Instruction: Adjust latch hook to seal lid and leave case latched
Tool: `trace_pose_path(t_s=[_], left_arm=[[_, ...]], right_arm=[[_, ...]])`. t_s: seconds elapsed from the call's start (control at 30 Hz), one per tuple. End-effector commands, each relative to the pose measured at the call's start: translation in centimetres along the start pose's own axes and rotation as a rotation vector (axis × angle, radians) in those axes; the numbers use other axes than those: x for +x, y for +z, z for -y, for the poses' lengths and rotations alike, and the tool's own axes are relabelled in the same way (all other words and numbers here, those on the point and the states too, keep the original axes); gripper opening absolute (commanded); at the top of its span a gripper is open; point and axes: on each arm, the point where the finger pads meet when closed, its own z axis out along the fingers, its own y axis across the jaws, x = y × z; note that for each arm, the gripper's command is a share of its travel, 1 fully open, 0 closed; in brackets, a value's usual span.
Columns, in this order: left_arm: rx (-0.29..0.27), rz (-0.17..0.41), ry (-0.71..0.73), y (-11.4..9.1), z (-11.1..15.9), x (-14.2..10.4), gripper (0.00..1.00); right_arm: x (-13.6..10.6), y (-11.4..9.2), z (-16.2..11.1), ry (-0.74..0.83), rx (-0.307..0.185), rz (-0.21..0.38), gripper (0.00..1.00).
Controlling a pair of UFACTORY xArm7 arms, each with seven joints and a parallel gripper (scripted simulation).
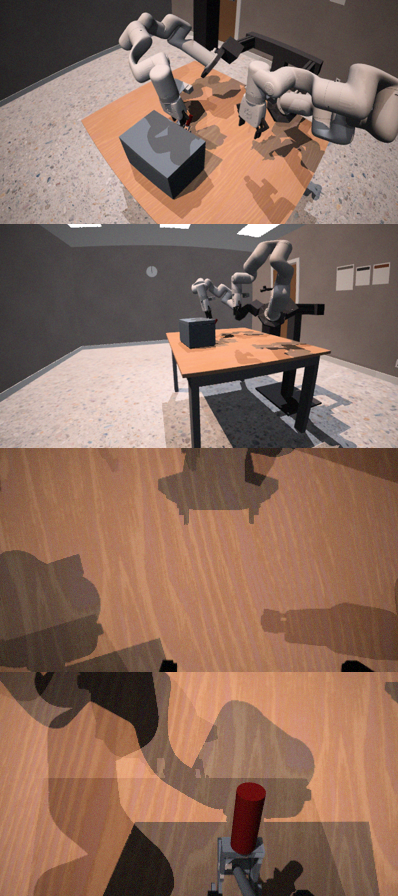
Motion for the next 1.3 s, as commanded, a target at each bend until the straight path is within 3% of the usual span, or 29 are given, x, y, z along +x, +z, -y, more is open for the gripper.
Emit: trace_pose_path(t_s=[0.0, 0.27, 0.3, 0.8, 0.97, 1.03, 1.17, 1.27], left_arm=[[0.003, 0.003, 0.0, -0.1, 0.1, -0.1, 1.0], [0.003, 0.003, 0.0, -0.1, 0.1, -0.1, 1.0], [0.003, 0.003, 0.0, -0.1, 0.1, -0.1, 1.0], [0.003, 0.003, 0.0, -0.1, 0.1, -0.1, 1.0], [0.003, 0.003, 0.0, -0.1, 0.1, -0.1, 1.0], [0.003, 0.003, 0.0, -0.1, 0.1, -0.1, 1.0], [0.003, 0.003, 0.0, -0.1, 0.1, -0.1, 1.0], [0.003, 0.003, 0.0, -0.1, 0.1, -0.1, 1.0]], right_arm=[[0.0, 0.2, -0.1, 0.001, -0.004, -0.001, 0.41], [0.0, 0.2, -0.1, 0.001, -0.004, -0.001, 0.41], [0.0, 0.2, -0.1, 0.001, -0.004, -0.001, 0.24], [0.0, 0.2, -0.1, 0.001, -0.004, 0.003, 0.24], [1.2, 0.2, -0.1, 0.001, -0.004, 0.097, 0.24], [1.2, 0.2, -0.1, 0.001, -0.004, 0.097, 0.24], [2.7, 0.5, -0.1, 0.002, -0.004, 0.224, 0.24], [3.3, 0.7, -0.1, 0.002, -0.004, 0.277, 0.24]])
